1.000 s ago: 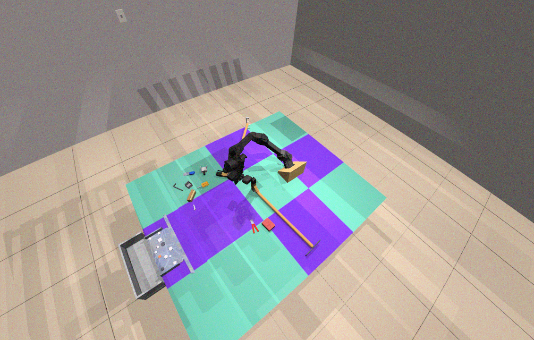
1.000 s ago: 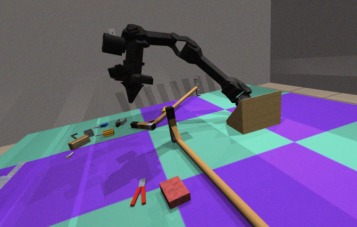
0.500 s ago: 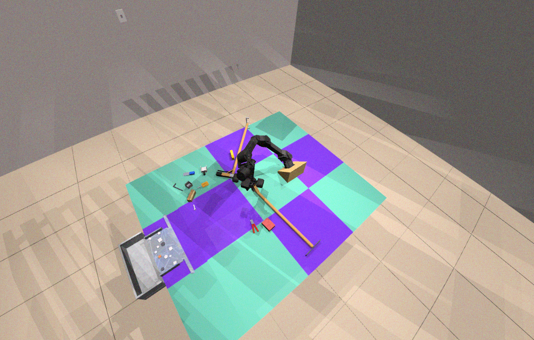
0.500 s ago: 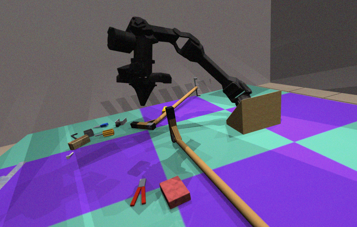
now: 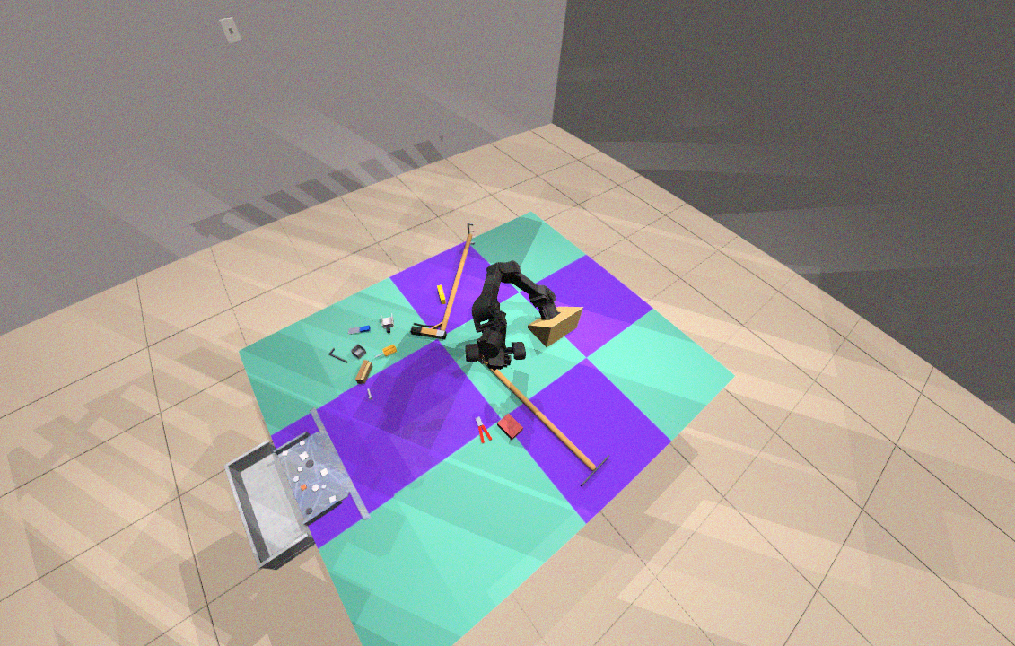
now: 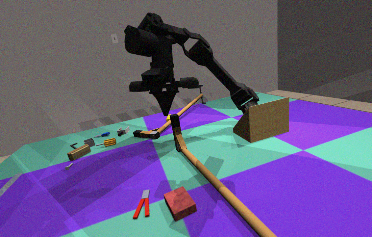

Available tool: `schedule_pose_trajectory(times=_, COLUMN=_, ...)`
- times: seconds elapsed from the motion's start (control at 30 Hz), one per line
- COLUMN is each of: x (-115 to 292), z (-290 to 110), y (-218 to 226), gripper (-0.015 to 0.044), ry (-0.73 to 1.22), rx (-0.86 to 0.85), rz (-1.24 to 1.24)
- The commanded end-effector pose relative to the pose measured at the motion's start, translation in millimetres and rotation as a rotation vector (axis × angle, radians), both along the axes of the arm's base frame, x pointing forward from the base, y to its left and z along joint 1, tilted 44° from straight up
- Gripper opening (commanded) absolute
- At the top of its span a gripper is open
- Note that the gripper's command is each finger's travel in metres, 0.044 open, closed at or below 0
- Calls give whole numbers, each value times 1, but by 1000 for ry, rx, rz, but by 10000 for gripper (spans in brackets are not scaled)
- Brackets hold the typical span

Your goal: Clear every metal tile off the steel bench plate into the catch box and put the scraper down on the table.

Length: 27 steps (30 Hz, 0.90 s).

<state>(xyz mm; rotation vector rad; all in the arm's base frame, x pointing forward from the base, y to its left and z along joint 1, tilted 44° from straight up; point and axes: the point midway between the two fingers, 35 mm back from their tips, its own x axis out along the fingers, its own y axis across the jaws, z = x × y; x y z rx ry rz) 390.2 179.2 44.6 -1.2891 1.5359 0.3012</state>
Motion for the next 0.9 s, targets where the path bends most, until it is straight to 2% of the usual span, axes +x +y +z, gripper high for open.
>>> schedule_pose_trajectory(times=0.0, x=-14, z=-14, y=11, gripper=0, ry=72, rx=-18, rz=54)
schedule_pose_trajectory(times=0.87, x=-112, z=-82, y=63, gripper=0, ry=472, rx=-152, rz=356)
